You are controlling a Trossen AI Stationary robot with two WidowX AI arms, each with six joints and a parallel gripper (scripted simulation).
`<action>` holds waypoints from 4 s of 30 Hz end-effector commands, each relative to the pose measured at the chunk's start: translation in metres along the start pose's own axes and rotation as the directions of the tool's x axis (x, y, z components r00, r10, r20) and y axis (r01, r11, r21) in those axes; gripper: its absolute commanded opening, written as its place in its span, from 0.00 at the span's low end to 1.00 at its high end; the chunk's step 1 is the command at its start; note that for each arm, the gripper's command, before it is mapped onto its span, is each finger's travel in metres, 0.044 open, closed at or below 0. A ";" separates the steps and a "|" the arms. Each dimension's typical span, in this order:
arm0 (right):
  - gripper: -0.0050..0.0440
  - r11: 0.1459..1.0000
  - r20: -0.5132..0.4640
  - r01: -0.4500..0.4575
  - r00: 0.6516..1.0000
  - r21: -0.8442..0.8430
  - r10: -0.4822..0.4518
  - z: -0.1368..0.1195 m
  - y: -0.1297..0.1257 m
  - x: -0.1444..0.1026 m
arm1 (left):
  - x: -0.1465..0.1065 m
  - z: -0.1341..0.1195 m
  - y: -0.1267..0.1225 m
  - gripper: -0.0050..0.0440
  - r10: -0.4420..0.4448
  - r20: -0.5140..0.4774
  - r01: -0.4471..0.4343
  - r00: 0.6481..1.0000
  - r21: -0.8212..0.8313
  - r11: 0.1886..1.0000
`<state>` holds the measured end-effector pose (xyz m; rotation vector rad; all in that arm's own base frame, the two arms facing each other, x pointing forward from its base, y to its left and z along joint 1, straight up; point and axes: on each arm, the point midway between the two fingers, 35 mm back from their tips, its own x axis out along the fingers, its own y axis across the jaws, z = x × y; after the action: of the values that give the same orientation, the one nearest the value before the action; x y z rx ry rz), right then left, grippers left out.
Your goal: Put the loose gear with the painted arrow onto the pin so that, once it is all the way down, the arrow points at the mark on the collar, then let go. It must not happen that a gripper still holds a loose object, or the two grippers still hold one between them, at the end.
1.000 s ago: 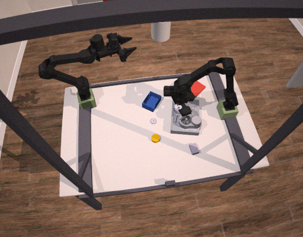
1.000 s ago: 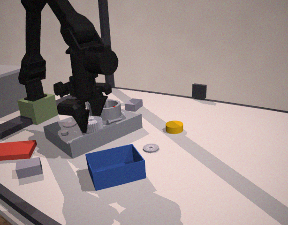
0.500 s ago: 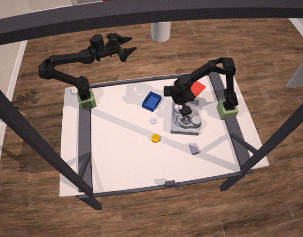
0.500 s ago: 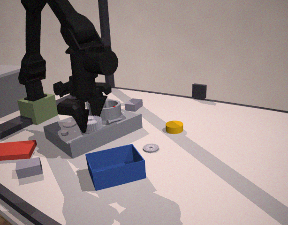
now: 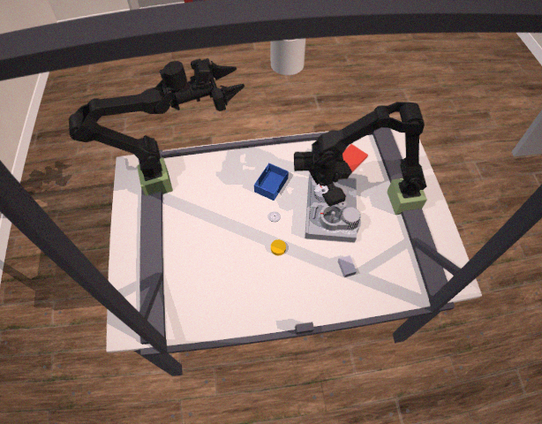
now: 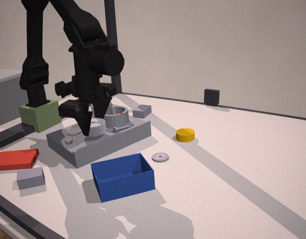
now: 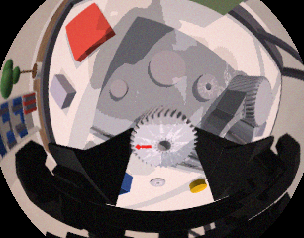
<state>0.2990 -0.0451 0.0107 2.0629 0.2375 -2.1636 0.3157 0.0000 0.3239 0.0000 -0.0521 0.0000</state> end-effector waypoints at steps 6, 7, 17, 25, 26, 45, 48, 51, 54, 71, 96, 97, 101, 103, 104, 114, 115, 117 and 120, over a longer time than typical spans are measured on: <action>0.10 1.000 -0.081 -0.027 0.996 -0.003 0.026 -0.014 0.005 -0.031 | -0.001 0.009 0.000 0.92 0.000 0.023 0.000 1.000 0.000 1.000; 0.10 1.000 -0.084 -0.028 0.996 -0.003 0.027 -0.015 0.005 -0.032 | -0.001 0.009 0.000 0.92 0.000 0.023 0.000 1.000 0.000 1.000; 0.10 1.000 -0.086 -0.029 0.996 -0.003 0.028 -0.015 0.006 -0.032 | -0.001 0.009 0.000 0.92 0.000 0.023 0.000 1.000 0.000 1.000; 0.10 1.000 -0.086 -0.029 0.996 -0.002 0.028 -0.015 0.006 -0.033 | -0.001 0.009 0.000 0.92 0.000 0.023 0.000 1.000 0.000 1.000; 0.10 1.000 -0.086 -0.029 0.996 -0.002 0.028 -0.015 0.006 -0.033 | -0.001 0.009 0.000 0.92 0.000 0.023 0.000 1.000 0.000 1.000; 0.10 0.994 -0.092 -0.037 0.995 -0.098 0.028 -0.018 -0.005 -0.044 | -0.001 0.009 0.000 0.92 0.000 0.023 0.000 1.000 0.000 1.000; 0.10 0.986 -0.092 -0.043 0.995 -0.162 0.028 -0.018 -0.012 -0.050 | -0.001 0.009 0.000 0.92 0.000 0.023 0.000 1.000 0.000 1.000; 0.10 0.968 -0.100 -0.052 0.995 -0.244 0.028 -0.020 -0.022 -0.061 | -0.001 0.009 0.000 0.92 0.000 0.023 0.000 1.000 0.000 1.000; 0.10 0.932 -0.110 -0.066 0.994 -0.356 0.028 -0.020 -0.035 -0.075 | -0.001 0.009 0.000 0.92 0.000 0.023 0.000 1.000 0.000 1.000; 0.10 0.468 -0.096 -0.097 0.995 -0.879 0.027 -0.017 -0.065 -0.089 | -0.001 0.009 0.000 0.92 0.000 0.023 0.000 1.000 0.000 1.000; 0.10 -0.222 -0.083 -0.075 0.996 -0.972 0.029 -0.018 -0.086 -0.059 | -0.001 0.009 0.000 0.92 0.000 0.023 0.000 1.000 0.000 1.000; 0.10 -0.219 -0.094 -0.085 0.995 -0.972 0.028 -0.019 -0.087 -0.061 | -0.001 0.009 0.000 0.92 0.000 0.023 0.000 1.000 0.000 1.000; 0.10 -0.221 -0.084 -0.076 0.996 -0.972 0.026 -0.016 -0.093 -0.053 | -0.001 0.009 0.000 0.92 0.000 0.023 0.000 1.000 0.000 1.000; 0.10 -0.222 -0.081 -0.073 0.996 -0.972 0.025 -0.014 -0.094 -0.051 | -0.001 0.009 0.000 0.92 0.000 0.023 0.000 1.000 0.000 1.000; 0.10 -0.222 -0.081 -0.074 0.996 -0.972 0.025 -0.014 -0.095 -0.051 | -0.001 0.009 0.000 0.92 0.000 0.023 0.000 1.000 0.000 1.000; 0.10 -0.224 -0.083 -0.076 0.996 -0.972 0.023 -0.015 -0.095 -0.051 | -0.001 0.009 0.000 0.92 0.000 0.023 0.000 1.000 0.000 1.000; 0.10 -0.223 -0.083 -0.076 0.996 -0.972 0.023 -0.015 -0.095 -0.050 | -0.001 0.009 0.000 0.92 0.000 0.023 0.000 1.000 0.000 1.000; 0.10 -0.223 -0.083 -0.076 0.996 -0.972 0.022 -0.015 -0.095 -0.048 | -0.001 0.009 0.000 0.92 0.000 0.023 0.000 1.000 0.000 1.000; 0.10 -0.223 -0.083 -0.077 0.996 -0.972 0.022 -0.015 -0.095 -0.045 | -0.001 0.009 0.000 0.92 0.000 0.023 0.000 1.000 0.000 1.000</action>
<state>0.2925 0.0491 0.0510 0.8771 1.3742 -0.8778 0.3157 0.0000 0.3239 0.0000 -0.0521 0.0000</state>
